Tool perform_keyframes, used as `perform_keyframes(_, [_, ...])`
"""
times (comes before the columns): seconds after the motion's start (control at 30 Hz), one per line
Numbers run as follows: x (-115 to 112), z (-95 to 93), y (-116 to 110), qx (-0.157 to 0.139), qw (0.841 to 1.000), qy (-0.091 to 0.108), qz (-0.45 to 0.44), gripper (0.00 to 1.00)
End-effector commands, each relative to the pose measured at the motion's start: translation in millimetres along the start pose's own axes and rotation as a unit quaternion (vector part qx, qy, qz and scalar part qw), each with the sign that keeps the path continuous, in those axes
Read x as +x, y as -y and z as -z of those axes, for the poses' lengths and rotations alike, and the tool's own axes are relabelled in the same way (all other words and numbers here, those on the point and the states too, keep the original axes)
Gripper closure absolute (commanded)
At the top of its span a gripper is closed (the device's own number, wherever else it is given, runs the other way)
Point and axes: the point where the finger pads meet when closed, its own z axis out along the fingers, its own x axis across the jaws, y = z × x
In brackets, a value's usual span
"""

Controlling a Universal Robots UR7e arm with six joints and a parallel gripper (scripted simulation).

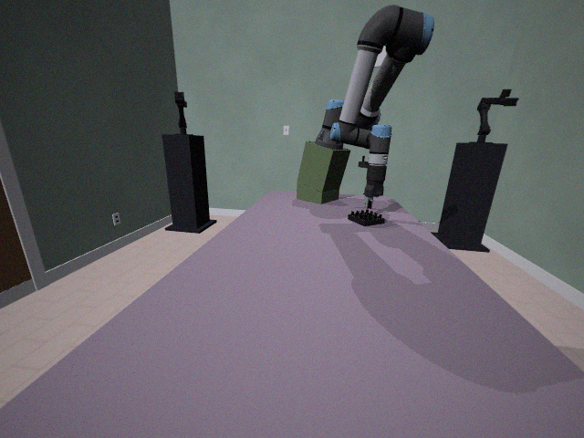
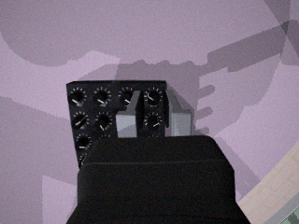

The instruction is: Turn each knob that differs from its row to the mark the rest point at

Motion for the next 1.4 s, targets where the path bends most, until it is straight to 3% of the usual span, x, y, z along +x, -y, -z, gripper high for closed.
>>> perform_keyframes(0.0, [0, 0.3, 0, -0.001, 1.000, 0.000, 0.000, 0.54])
perform_keyframes(1.37, [0, -13.7, 0, -0.001, 1.000, 0.000, 0.000, 0.54])
